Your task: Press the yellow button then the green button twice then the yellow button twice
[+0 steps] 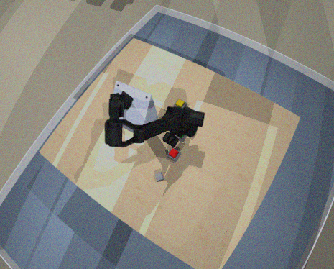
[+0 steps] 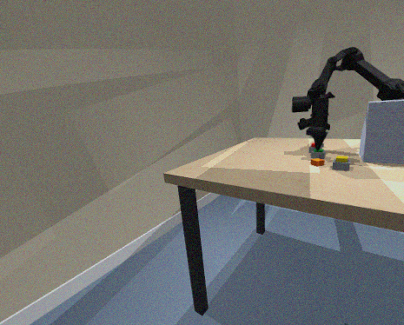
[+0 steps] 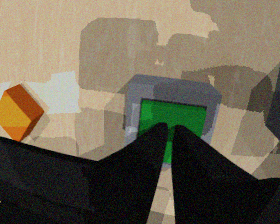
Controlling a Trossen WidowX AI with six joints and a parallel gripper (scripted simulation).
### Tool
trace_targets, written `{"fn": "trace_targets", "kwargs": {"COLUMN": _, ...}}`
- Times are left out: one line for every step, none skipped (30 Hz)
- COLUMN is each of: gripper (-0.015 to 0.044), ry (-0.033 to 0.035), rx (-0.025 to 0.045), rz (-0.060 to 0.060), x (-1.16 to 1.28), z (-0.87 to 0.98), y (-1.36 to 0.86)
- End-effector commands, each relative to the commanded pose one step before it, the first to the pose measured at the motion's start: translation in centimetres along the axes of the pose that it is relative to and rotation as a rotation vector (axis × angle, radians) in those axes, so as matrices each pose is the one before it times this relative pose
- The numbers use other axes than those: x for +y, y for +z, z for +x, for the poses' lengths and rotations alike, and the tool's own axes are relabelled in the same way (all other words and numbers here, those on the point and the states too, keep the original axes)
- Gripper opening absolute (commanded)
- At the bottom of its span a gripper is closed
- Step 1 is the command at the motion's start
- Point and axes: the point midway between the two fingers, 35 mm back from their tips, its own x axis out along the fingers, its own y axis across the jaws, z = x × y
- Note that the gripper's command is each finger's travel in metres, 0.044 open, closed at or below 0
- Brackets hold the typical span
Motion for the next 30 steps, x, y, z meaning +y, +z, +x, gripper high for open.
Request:
{"fn": "trace_targets", "kwargs": {"gripper": 0.0020, "ry": 0.00015, "rx": 0.00033, "rz": -0.0006, "x": 0.012, "z": -0.259, "y": -0.001}}
{"fn": "trace_targets", "kwargs": {"gripper": 0.0020, "ry": 0.00009, "rx": 0.00101, "rz": -0.0018, "x": 0.025, "z": -0.785, "y": -0.017}}
{"fn": "trace_targets", "kwargs": {"gripper": 0.0020, "ry": -0.00088, "rx": 0.00154, "rz": -0.0026, "x": 0.000, "z": -1.193, "y": -0.067}}
{"fn": "trace_targets", "kwargs": {"gripper": 0.0020, "ry": -0.00127, "rx": 0.00102, "rz": -0.0017, "x": -0.026, "z": -0.804, "y": -0.072}}
{"fn": "trace_targets", "kwargs": {"gripper": 0.0020, "ry": -0.00054, "rx": 0.00033, "rz": -0.0005, "x": -0.014, "z": -0.269, "y": -0.029}}
{"fn": "trace_targets", "kwargs": {"gripper": 0.0020, "ry": 0.00000, "rx": 0.00000, "rz": 0.0000, "x": 0.000, "z": 0.000, "y": 0.000}}
{"fn": "trace_targets", "kwargs": {"gripper": 0.0020, "ry": 0.00000, "rx": 0.00000, "rz": 0.0000, "x": 0.000, "z": 0.000, "y": 0.000}}
{"fn": "trace_targets", "kwargs": {"gripper": 0.0020, "ry": 0.00000, "rx": 0.00000, "rz": 0.0000, "x": 0.000, "z": 0.000, "y": 0.000}}
{"fn": "trace_targets", "kwargs": {"gripper": 0.0020, "ry": 0.00000, "rx": 0.00000, "rz": 0.0000, "x": 0.000, "z": 0.000, "y": 0.000}}
{"fn": "trace_targets", "kwargs": {"gripper": 0.0020, "ry": 0.00000, "rx": 0.00000, "rz": 0.0000, "x": 0.000, "z": 0.000, "y": 0.000}}
{"fn": "trace_targets", "kwargs": {"gripper": 0.0020, "ry": 0.00002, "rx": 0.00000, "rz": 0.0000, "x": 0.001, "z": 0.027, "y": 0.001}}
{"fn": "trace_targets", "kwargs": {"gripper": 0.0020, "ry": 0.00006, "rx": -0.00001, "rz": 0.0000, "x": 0.003, "z": 0.082, "y": 0.004}}
{"fn": "trace_targets", "kwargs": {"gripper": 0.0020, "ry": 0.00008, "rx": -0.00001, "rz": 0.0000, "x": 0.004, "z": 0.136, "y": 0.006}}
{"fn": "trace_targets", "kwargs": {"gripper": 0.0020, "ry": 0.00008, "rx": -0.00001, "rz": 0.0000, "x": 0.005, "z": 0.166, "y": 0.007}}
{"fn": "trace_targets", "kwargs": {"gripper": 0.0020, "ry": 0.00007, "rx": -0.00001, "rz": 0.0000, "x": 0.004, "z": 0.166, "y": 0.006}}
{"fn": "trace_targets", "kwargs": {"gripper": 0.0020, "ry": 0.00005, "rx": -0.00001, "rz": 0.0000, "x": 0.003, "z": 0.165, "y": 0.005}}
{"fn": "trace_targets", "kwargs": {"gripper": 0.0020, "ry": 0.00003, "rx": -0.00001, "rz": 0.0000, "x": 0.002, "z": 0.165, "y": 0.004}}
{"fn": "trace_targets", "kwargs": {"gripper": 0.0020, "ry": 0.00001, "rx": -0.00001, "rz": 0.0000, "x": 0.001, "z": 0.165, "y": 0.003}}
{"fn": "trace_targets", "kwargs": {"gripper": 0.0020, "ry": -0.00001, "rx": -0.00001, "rz": 0.0000, "x": 0.001, "z": 0.164, "y": 0.002}}
{"fn": "trace_targets", "kwargs": {"gripper": 0.0020, "ry": -0.00003, "rx": 0.00000, "rz": 0.0000, "x": 0.000, "z": 0.164, "y": 0.001}}
{"fn": "trace_targets", "kwargs": {"gripper": 0.0020, "ry": -0.00005, "rx": 0.00000, "rz": 0.0000, "x": -0.001, "z": 0.164, "y": 0.000}}
{"fn": "trace_targets", "kwargs": {"gripper": 0.0020, "ry": -0.00007, "rx": 0.00000, "rz": 0.0000, "x": -0.002, "z": 0.163, "y": -0.001}}
{"fn": "trace_targets", "kwargs": {"gripper": 0.0020, "ry": -0.00009, "rx": 0.00000, "rz": 0.0000, "x": -0.002, "z": 0.163, "y": -0.002}}
{"fn": "trace_targets", "kwargs": {"gripper": 0.0020, "ry": -0.00011, "rx": 0.00000, "rz": 0.0000, "x": -0.003, "z": 0.162, "y": -0.003}}
{"fn": "trace_targets", "kwargs": {"gripper": 0.0020, "ry": -0.00013, "rx": 0.00001, "rz": 0.0000, "x": -0.004, "z": 0.162, "y": -0.004}}
{"fn": "trace_targets", "kwargs": {"gripper": 0.0020, "ry": -0.00015, "rx": 0.00001, "rz": 0.0000, "x": -0.005, "z": 0.162, "y": -0.005}}
{"fn": "trace_targets", "kwargs": {"gripper": 0.0020, "ry": -0.00017, "rx": 0.00001, "rz": 0.0000, "x": -0.005, "z": 0.161, "y": -0.005}}
{"fn": "trace_targets", "kwargs": {"gripper": 0.0020, "ry": -0.00019, "rx": 0.00002, "rz": 0.0000, "x": -0.006, "z": 0.161, "y": -0.006}}
{"fn": "trace_targets", "kwargs": {"gripper": 0.0020, "ry": -0.00021, "rx": 0.00002, "rz": 0.0000, "x": -0.007, "z": 0.160, "y": -0.007}}
{"fn": "trace_targets", "kwargs": {"gripper": 0.0020, "ry": -0.00023, "rx": 0.00002, "rz": 0.0000, "x": -0.007, "z": 0.160, "y": -0.008}}
